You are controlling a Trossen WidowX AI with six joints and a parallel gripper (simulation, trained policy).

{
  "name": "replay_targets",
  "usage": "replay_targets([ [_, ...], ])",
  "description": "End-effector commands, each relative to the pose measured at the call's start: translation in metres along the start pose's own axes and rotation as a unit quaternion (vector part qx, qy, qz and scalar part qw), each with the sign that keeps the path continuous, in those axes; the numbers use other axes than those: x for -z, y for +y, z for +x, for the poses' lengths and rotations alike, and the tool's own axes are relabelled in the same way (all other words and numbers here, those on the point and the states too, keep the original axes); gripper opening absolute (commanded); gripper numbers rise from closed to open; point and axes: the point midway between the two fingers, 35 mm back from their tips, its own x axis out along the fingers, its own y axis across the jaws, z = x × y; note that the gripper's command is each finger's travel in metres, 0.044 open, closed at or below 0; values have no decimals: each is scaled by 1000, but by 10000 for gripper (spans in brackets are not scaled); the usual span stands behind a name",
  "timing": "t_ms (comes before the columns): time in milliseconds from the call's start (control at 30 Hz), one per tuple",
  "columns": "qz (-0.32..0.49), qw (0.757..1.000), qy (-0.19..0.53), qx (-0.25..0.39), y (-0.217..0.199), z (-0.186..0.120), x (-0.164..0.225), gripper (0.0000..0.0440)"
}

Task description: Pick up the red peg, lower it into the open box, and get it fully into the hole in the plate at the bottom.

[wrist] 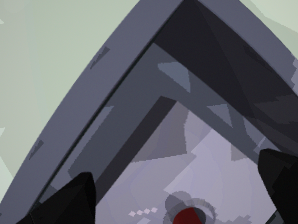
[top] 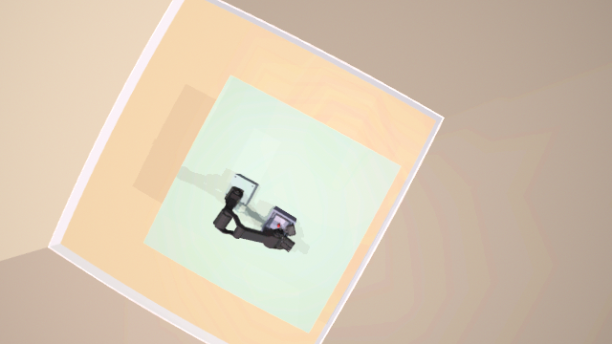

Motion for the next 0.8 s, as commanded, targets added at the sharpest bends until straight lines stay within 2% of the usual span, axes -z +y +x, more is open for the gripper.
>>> replay_targets([
  [0,-8,1000,-7,3,1,0,-12,410],
  [67,-7,1000,-18,-2,4,0,-20,440],
  [500,13,997,-80,-15,6,-9,-68,440],
  [767,14,996,-83,-16,6,-9,-71,440],
])
